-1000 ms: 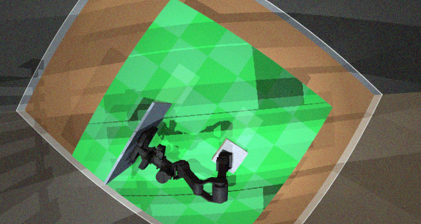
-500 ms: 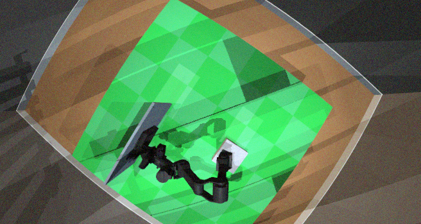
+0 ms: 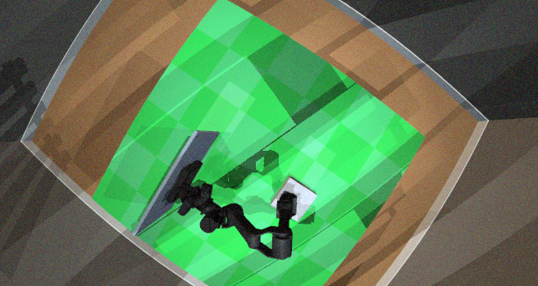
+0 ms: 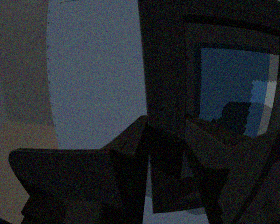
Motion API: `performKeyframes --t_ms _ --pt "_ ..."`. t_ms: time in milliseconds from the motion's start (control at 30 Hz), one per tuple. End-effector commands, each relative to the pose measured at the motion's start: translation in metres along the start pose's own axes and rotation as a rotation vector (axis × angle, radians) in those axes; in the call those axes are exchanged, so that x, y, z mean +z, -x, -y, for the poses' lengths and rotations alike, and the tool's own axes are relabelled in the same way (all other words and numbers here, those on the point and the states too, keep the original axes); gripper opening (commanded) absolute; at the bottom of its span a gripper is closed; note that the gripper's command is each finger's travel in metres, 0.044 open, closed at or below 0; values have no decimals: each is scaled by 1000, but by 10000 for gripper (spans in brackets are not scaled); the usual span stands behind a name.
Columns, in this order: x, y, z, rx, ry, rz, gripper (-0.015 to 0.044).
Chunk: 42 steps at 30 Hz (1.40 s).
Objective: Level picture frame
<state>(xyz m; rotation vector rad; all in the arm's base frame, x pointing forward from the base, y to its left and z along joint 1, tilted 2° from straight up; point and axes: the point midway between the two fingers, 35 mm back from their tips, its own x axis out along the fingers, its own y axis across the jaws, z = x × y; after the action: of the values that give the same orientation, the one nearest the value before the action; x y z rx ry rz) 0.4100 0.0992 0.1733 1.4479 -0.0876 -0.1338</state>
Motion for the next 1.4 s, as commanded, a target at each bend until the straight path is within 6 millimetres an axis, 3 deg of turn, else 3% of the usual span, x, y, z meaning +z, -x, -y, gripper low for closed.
performKeyframes --t_ms 0,1033,1367 --pt "0 0 -1 7 -1 -2 0" --pt "0 0 4 1 -6 1 0" --pt "0 0 4 1 -90 0 0"
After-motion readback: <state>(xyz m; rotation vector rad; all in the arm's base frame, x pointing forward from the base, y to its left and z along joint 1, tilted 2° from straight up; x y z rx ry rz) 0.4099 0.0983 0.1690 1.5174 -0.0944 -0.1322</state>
